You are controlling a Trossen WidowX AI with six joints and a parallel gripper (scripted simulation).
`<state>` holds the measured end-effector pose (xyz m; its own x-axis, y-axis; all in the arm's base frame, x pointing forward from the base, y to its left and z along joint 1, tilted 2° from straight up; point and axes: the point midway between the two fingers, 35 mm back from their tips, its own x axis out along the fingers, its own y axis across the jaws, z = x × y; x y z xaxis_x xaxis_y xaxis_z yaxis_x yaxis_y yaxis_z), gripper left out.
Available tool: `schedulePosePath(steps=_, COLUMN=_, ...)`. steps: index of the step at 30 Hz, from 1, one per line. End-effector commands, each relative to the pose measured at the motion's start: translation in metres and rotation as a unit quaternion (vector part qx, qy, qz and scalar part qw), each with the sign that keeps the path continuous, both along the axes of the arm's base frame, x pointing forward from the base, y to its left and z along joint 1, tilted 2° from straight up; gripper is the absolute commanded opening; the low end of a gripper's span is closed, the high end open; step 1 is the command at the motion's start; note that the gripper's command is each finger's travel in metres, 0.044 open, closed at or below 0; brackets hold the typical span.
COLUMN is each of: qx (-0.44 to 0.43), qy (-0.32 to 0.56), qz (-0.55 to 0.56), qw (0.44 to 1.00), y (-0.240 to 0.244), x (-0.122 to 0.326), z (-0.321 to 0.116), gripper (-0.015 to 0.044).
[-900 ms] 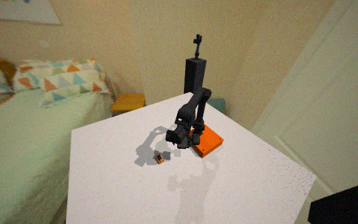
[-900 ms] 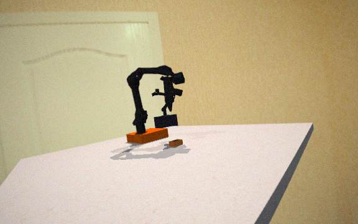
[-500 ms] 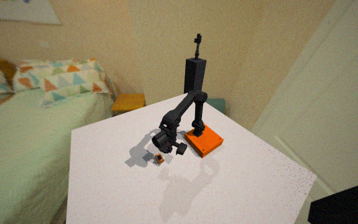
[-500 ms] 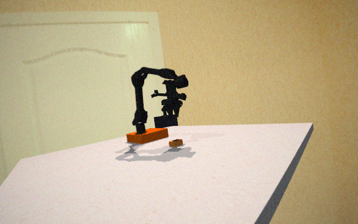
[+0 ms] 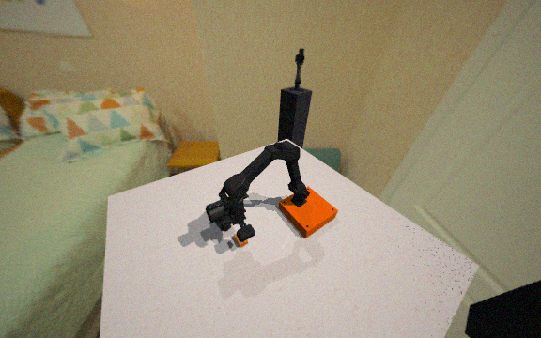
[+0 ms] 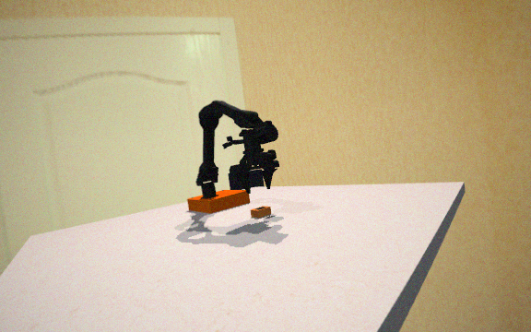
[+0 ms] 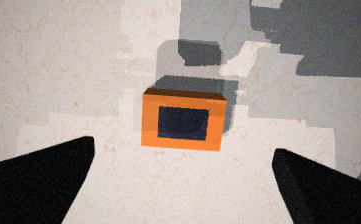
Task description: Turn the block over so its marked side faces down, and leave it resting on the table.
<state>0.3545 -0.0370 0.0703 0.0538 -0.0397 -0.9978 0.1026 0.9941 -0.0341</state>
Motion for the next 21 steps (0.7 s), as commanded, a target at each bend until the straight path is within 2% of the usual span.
schedulePosePath(steps=1, qx=0.004, qy=0.013, qz=-0.006, qw=1.0, y=-0.002, x=-0.005, z=-0.028, gripper=0.044)
schedulePosePath(steps=21, qx=0.004, qy=0.013, qz=-0.004, qw=1.0, y=-0.002, x=-0.004, z=-0.057, gripper=0.044)
